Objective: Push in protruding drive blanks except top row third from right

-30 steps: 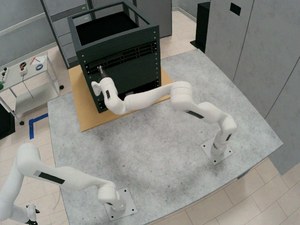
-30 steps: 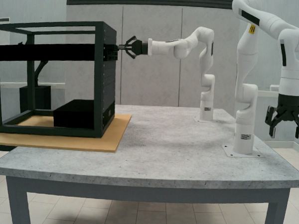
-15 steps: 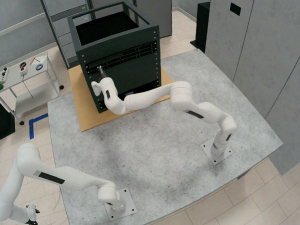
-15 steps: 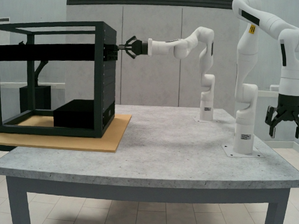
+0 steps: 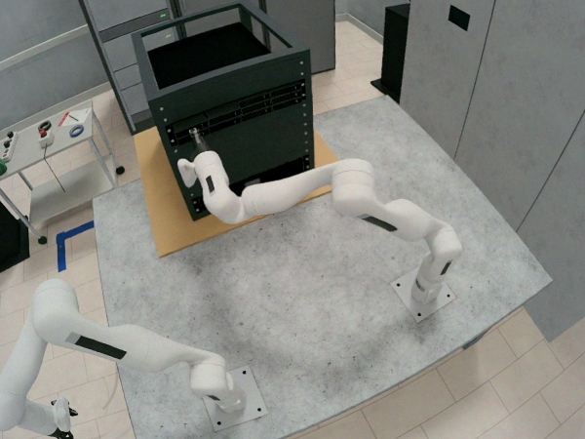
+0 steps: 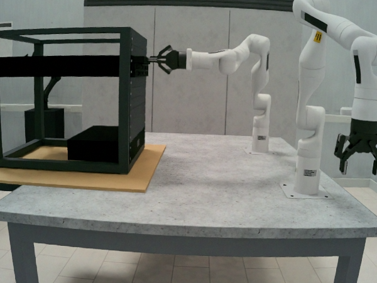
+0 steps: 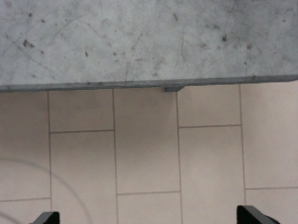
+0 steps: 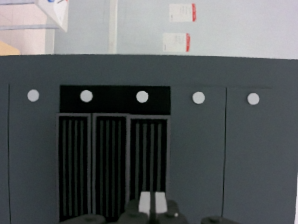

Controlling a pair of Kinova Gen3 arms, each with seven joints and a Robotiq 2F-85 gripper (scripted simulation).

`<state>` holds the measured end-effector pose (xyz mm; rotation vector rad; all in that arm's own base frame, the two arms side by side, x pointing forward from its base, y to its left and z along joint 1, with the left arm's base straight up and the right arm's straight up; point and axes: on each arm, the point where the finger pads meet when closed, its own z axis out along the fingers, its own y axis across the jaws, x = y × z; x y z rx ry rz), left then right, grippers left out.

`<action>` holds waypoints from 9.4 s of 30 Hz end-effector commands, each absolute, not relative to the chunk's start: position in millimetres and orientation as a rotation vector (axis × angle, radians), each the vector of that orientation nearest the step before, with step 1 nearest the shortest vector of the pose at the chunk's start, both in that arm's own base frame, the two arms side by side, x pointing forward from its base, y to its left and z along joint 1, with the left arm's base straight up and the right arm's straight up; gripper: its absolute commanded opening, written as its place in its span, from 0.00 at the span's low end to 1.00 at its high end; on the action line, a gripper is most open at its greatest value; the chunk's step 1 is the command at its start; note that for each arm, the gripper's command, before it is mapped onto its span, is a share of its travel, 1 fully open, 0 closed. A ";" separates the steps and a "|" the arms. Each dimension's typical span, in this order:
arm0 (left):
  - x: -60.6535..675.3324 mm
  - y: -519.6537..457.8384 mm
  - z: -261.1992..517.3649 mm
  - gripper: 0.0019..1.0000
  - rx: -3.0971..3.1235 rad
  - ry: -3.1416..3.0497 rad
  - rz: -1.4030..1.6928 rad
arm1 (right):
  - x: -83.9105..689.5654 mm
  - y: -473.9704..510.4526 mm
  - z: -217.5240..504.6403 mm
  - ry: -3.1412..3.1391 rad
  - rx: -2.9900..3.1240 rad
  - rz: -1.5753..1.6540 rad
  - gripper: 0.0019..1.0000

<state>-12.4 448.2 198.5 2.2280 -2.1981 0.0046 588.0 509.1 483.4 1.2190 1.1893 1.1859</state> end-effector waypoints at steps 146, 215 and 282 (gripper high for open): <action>-12.2 449.9 200.0 1.00 2.251 -2.191 0.000 | 627.1 510.2 480.6 1.196 1.220 1.185 0.10; -12.2 449.9 200.0 1.00 2.251 -2.191 0.000 | 633.8 509.1 479.9 1.196 1.220 1.183 0.10; -12.2 449.9 200.0 1.00 2.251 -2.191 0.000 | 537.7 511.1 479.5 1.197 1.220 1.180 1.00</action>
